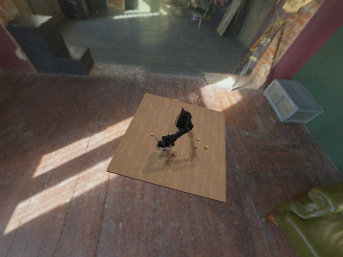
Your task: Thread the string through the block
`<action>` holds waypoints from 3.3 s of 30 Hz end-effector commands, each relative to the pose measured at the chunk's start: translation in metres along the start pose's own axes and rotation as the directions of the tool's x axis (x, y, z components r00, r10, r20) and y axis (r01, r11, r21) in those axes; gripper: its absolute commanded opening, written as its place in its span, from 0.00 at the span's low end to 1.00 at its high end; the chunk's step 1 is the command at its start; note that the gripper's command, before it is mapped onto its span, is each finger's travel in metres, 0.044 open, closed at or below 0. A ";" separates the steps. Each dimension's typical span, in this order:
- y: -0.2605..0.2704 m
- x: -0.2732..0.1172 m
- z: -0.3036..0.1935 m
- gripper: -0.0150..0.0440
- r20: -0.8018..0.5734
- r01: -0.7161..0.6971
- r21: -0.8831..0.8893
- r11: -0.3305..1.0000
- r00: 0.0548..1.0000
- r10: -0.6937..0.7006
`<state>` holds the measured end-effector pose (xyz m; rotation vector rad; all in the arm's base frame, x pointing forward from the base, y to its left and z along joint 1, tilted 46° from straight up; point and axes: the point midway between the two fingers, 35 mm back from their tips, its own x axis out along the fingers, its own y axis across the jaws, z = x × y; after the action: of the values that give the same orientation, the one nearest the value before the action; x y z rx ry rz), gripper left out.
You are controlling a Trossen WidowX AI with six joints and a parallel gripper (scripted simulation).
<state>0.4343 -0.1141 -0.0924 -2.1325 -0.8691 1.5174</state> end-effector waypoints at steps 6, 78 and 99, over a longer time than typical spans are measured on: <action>0.000 0.001 -0.012 0.25 -0.008 0.004 0.007 1.000 1.000 -0.004; -0.046 0.046 0.009 0.25 -0.010 0.009 0.009 1.000 1.000 -0.009; -0.044 0.046 0.027 0.25 -0.009 0.008 0.011 1.000 1.000 -0.008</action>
<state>0.4123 -0.0509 -0.1072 -2.1188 -0.8608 1.5084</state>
